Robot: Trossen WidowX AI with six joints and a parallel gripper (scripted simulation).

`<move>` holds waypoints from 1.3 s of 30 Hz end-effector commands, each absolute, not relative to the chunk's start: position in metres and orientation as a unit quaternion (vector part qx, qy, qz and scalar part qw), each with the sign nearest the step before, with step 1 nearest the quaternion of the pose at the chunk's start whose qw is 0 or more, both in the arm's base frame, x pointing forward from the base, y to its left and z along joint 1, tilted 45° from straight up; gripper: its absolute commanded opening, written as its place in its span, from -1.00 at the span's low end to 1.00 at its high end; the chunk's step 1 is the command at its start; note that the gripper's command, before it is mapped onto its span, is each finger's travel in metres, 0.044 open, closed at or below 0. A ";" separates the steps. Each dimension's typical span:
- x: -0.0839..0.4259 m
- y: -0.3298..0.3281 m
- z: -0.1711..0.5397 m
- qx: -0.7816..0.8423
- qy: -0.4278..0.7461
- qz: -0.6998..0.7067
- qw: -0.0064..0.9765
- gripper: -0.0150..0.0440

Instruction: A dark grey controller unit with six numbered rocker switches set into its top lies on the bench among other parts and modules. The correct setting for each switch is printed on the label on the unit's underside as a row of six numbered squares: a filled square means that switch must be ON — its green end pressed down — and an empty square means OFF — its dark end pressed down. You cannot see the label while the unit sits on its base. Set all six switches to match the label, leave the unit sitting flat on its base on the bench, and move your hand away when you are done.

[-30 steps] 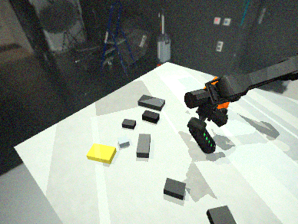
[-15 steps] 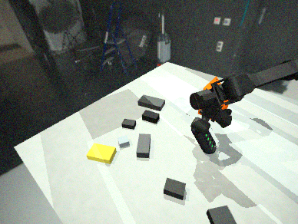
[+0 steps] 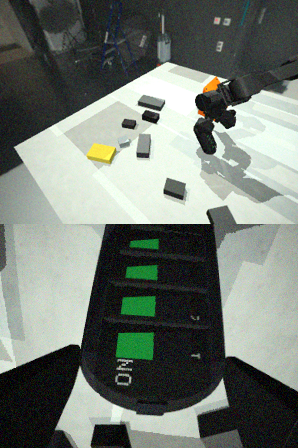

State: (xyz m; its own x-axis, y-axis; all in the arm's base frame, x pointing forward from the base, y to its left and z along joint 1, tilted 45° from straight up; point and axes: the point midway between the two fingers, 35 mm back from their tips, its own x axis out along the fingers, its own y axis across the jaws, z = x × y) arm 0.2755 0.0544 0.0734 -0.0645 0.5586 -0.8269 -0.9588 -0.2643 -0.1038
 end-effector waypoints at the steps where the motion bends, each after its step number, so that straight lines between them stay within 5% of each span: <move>1: 0.273 0.061 0.077 -0.399 0.248 0.689 0.552 0.65; 39: 0.266 0.079 0.104 -0.425 0.269 0.673 0.542 0.65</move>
State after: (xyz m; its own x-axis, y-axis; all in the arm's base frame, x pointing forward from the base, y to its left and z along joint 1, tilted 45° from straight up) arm 0.2680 0.0716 0.1013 -0.0387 0.4909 -0.8703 -0.9599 -0.2602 -0.1041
